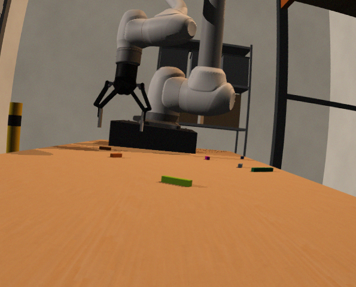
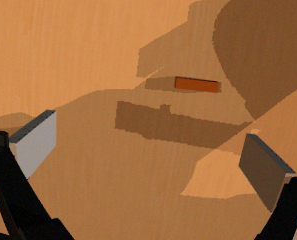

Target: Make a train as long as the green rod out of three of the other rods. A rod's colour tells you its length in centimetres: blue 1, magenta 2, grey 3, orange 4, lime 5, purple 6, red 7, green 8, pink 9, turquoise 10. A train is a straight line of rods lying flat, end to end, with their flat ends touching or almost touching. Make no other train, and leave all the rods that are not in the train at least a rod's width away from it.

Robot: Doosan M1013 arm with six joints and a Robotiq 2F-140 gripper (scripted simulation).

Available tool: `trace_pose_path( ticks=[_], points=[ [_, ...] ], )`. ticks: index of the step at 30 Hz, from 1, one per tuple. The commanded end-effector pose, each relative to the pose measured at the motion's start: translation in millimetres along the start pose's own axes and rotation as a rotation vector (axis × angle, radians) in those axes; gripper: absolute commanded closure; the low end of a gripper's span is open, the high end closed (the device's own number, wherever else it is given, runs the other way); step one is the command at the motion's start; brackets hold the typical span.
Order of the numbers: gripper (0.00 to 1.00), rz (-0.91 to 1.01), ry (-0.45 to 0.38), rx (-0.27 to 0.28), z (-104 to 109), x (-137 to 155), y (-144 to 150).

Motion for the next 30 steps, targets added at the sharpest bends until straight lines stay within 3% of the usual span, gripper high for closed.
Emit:
trace_pose_path(
  ticks=[1, 18, 21, 23, 30],
  points=[
    [0.0, -0.012, -0.002, -0.005, -1.0, 0.9, -0.8],
    [0.0, -0.012, -0.002, -0.005, -0.8, -1.3, -0.2],
    [0.0, -0.012, -0.002, -0.005, 0.0, -13.8, 3.1],
    [0.0, -0.012, -0.002, -0.005, 1.6, -51.6, 11.6],
    [0.0, -0.012, -0.002, -0.005, 1.6, -118.2, 21.3]
  ],
)
Point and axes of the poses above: the point where the finger pads meet when closed, its own z axis back along the fingers, its own y axis across the jaws, x = y × z, the point moved 1 cm from there along z, back along the fingers, and after that the axes turned 7 degrees about z, right-handed, at the moved point
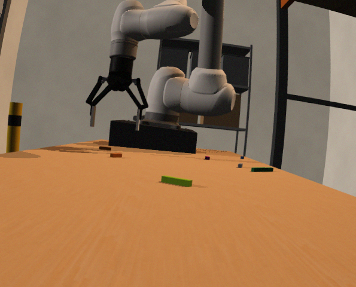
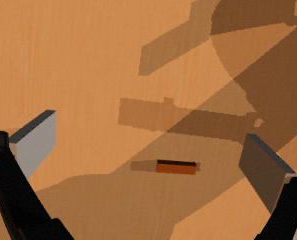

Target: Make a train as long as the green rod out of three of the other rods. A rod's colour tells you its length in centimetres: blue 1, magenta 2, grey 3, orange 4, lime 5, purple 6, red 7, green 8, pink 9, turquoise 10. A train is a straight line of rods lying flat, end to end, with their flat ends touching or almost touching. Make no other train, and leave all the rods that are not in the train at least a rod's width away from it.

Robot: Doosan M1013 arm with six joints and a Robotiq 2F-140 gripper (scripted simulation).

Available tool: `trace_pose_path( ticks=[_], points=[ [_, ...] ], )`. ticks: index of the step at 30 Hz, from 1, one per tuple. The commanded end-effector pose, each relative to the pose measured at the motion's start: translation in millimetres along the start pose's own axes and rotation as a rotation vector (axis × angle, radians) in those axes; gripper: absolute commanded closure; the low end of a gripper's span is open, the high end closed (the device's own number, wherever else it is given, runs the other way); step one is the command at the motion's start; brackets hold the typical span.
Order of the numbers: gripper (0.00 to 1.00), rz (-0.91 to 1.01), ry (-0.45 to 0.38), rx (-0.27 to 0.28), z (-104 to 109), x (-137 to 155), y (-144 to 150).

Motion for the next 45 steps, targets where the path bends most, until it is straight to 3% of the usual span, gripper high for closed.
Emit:
trace_pose_path(
  ticks=[1, 6, 8, 10, 45],
  points=[
    [0.0, -0.005, -0.004, -0.001, -0.5, -41.6, 5.1],
    [0.0, -0.005, -0.004, 0.0, -3.2, -90.6, 6.9],
    [0.0, -0.005, -0.004, 0.0, -3.2, -90.6, 6.9],
    [0.0, -0.005, -0.004, 0.0, -4.7, -108.9, 6.6],
    [0.0, -0.005, -0.004, 0.0, -4.8, -109.3, 6.6]
  ],
)
Point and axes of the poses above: the point where the finger pads meet when closed, its own z axis back along the fingers, its own y axis across the jaws, x = y × z, the point moved 1 cm from there along z, back along the fingers, and after that the axes turned 7 degrees about z, right-handed, at the moved point
